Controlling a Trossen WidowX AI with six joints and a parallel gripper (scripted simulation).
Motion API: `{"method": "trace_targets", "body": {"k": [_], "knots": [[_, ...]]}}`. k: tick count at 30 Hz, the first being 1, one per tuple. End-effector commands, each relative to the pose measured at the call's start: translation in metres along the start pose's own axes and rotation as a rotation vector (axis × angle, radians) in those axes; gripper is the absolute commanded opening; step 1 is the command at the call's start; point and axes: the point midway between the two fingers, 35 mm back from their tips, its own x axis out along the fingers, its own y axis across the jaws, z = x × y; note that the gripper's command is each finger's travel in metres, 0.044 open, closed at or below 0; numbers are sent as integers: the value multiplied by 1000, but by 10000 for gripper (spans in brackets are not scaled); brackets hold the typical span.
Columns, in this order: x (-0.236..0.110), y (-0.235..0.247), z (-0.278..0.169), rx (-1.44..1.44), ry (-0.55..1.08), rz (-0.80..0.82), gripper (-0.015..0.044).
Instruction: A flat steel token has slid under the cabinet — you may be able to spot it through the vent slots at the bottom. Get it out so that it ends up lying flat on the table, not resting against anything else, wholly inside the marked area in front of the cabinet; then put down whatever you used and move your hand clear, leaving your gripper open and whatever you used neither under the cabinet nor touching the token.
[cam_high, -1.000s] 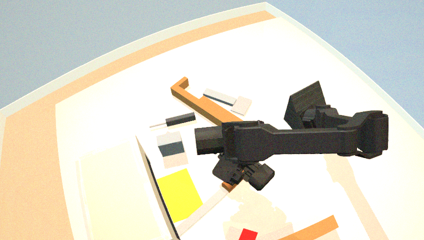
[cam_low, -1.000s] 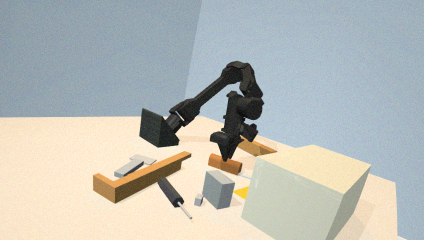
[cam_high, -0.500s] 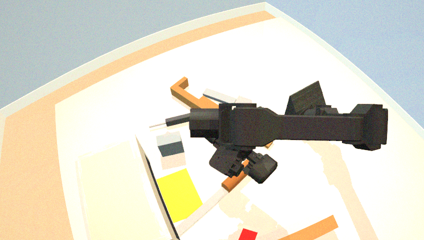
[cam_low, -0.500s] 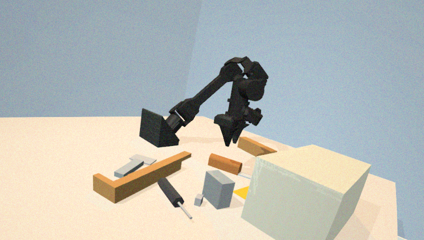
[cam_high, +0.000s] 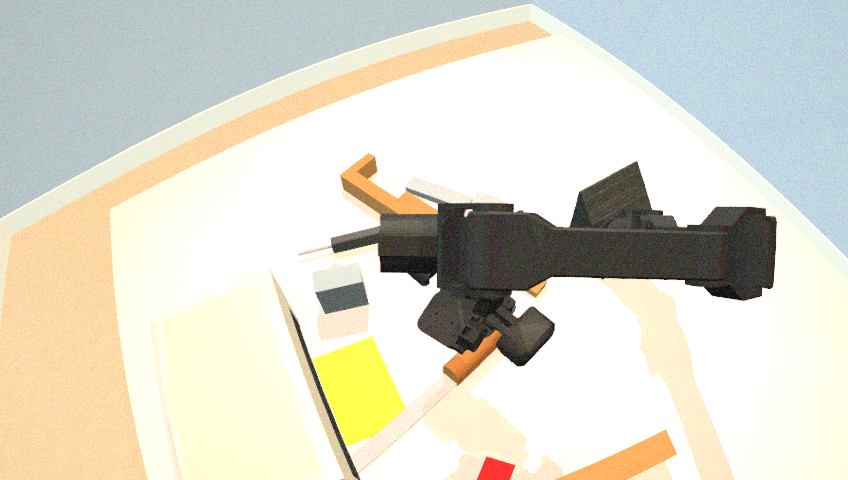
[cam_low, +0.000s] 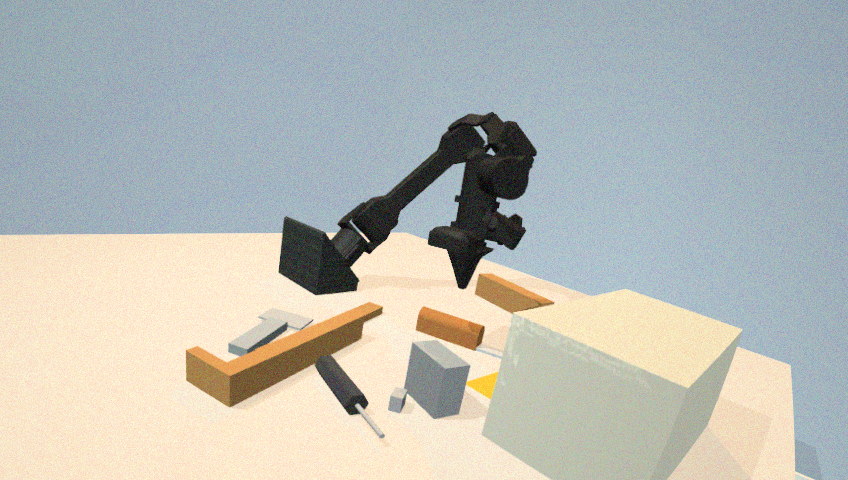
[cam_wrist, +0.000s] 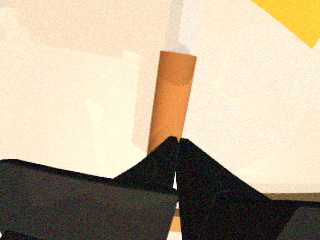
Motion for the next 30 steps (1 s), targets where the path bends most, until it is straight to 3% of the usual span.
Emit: {"method": "trace_targets", "body": {"k": [1,3,13,19,30], "knots": [[0,0,0,0,0,0,0],[0,0,0,0,0,0,0],[1,1,-30,-14,23,9,263],[33,1,-32,-14,22,10,270],[43,1,-31,-14,22,10,270]]}}
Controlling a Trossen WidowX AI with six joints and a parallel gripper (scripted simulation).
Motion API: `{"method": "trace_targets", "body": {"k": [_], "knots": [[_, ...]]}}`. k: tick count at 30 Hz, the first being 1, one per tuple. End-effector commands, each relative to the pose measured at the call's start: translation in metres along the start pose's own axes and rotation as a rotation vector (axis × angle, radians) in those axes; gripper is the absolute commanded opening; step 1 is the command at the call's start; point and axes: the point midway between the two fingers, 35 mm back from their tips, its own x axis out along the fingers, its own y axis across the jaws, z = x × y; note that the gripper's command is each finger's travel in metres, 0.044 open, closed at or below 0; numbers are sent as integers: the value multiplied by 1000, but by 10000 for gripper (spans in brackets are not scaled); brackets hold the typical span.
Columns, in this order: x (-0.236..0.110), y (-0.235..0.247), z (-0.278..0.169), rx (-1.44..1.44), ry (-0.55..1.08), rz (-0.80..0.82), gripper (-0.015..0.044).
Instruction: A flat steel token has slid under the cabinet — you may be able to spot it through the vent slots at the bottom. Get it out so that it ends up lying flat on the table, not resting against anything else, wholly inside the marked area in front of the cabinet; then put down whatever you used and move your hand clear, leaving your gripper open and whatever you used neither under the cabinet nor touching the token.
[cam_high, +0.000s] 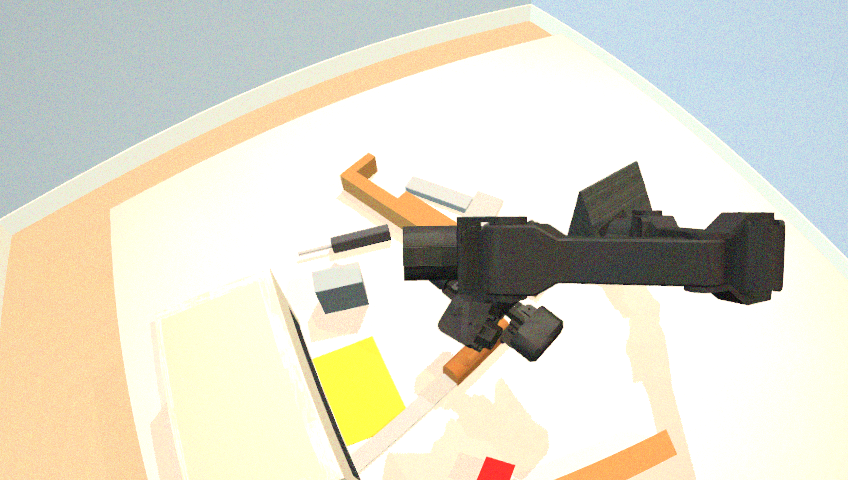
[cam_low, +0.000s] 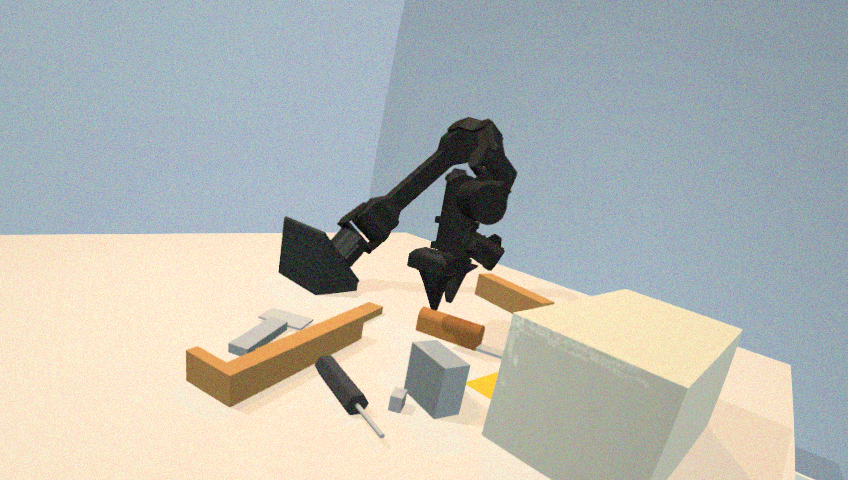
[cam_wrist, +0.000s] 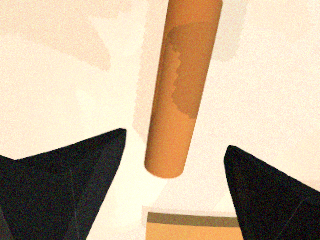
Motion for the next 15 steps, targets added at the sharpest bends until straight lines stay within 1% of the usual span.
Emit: {"method": "trace_targets", "body": {"k": [1,15], "knots": [[6,1,-1,4,2,6,270],[29,1,0,4,2,6,270]]}}
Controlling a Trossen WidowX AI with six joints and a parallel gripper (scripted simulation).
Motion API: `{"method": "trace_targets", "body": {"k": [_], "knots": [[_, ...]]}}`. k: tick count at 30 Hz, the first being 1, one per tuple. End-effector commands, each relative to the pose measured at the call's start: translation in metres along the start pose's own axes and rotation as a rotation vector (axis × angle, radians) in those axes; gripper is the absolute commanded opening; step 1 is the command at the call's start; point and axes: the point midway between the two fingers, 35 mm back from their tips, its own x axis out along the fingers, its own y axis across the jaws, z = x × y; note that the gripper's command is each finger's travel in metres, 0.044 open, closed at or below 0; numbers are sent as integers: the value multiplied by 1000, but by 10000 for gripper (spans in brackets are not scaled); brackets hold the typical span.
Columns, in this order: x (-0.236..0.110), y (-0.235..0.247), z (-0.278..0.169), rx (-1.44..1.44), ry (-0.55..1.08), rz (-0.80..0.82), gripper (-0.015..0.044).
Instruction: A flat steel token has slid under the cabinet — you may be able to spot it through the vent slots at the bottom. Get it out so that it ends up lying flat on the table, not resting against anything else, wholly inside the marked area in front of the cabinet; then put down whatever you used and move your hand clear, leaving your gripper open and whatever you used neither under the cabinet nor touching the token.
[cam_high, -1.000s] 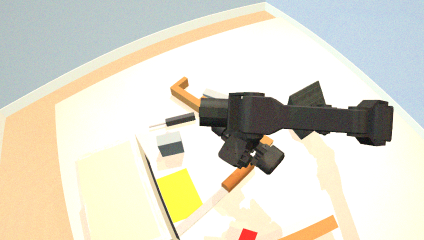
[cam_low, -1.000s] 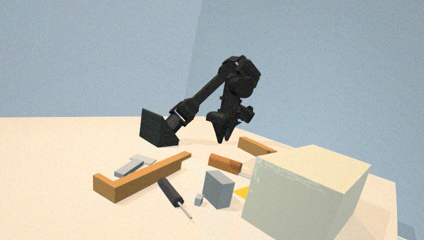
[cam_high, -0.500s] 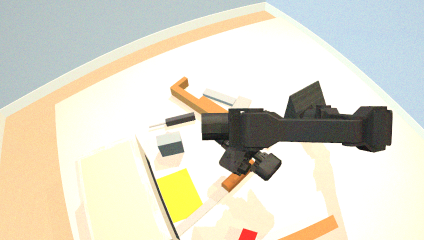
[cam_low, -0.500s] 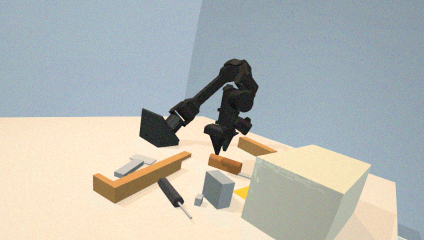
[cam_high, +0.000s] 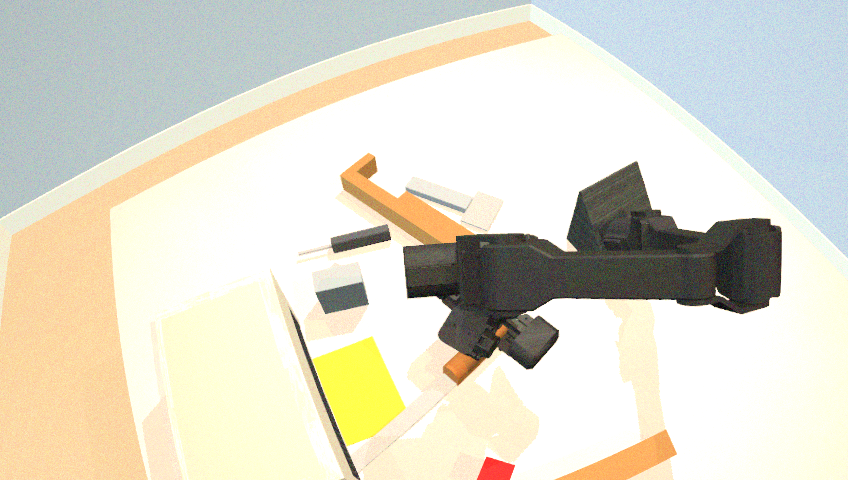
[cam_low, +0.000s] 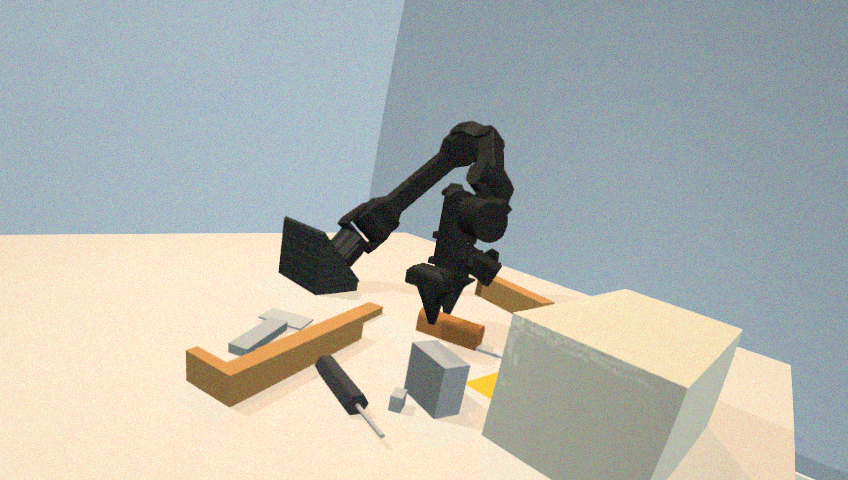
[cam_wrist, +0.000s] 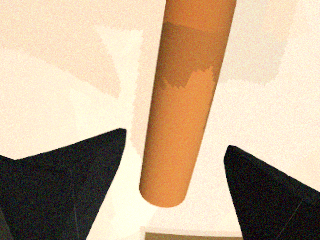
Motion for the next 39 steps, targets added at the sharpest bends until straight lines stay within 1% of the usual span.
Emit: {"method": "trace_targets", "body": {"k": [1,12,16,25,29,39], "knots": [[6,1,-1,4,1,5,270],[21,2,-1,3,1,8,270],[19,1,-1,0,1,3,165],[19,1,-1,0,1,3,105],[19,1,-1,0,1,3,0],[16,1,-27,4,2,6,0]]}}
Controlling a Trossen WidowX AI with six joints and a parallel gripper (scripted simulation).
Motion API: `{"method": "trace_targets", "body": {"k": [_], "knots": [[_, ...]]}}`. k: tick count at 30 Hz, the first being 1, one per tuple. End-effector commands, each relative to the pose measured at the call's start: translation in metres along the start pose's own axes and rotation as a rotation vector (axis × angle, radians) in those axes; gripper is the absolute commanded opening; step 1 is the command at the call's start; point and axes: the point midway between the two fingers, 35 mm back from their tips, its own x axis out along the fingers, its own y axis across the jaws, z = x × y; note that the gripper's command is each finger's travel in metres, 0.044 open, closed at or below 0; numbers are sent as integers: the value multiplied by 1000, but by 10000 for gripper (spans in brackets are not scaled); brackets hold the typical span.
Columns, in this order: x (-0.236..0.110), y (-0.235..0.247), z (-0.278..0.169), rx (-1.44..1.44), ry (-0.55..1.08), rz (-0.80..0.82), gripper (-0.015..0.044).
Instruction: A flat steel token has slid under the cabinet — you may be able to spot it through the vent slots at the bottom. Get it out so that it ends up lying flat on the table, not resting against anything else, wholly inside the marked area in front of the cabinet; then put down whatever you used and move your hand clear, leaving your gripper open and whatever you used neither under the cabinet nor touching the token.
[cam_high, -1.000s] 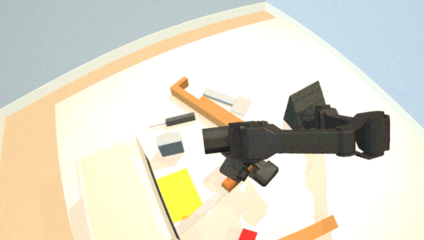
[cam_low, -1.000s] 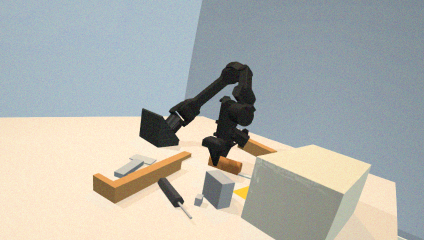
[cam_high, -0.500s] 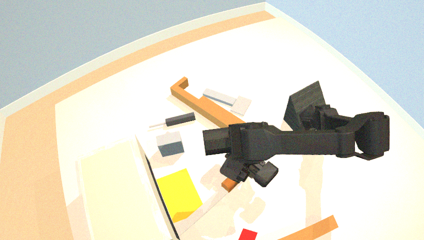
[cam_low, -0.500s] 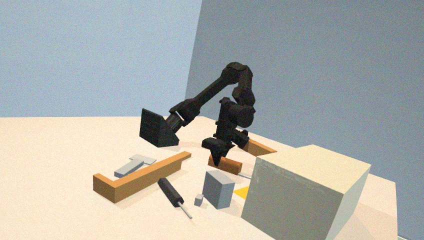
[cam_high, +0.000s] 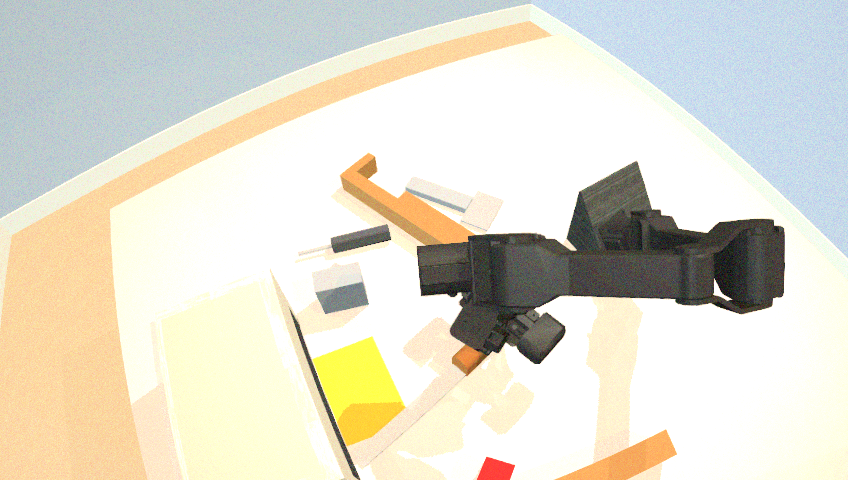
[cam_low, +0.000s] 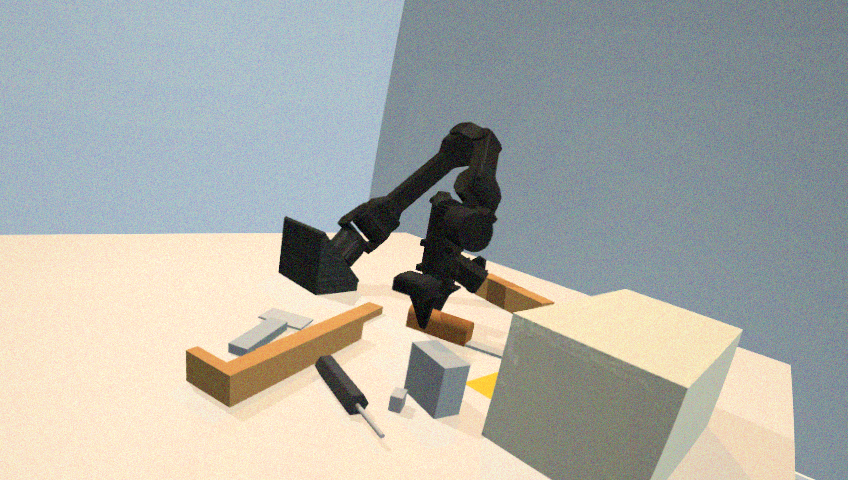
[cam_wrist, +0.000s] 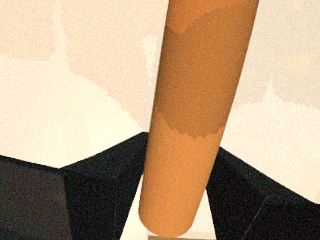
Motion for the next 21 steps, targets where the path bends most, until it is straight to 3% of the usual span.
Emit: {"method": "trace_targets", "body": {"k": [1,21], "knots": [[-2,0,-10,1,-2,-1,0],[-35,4,-28,3,-1,-2,0]]}}
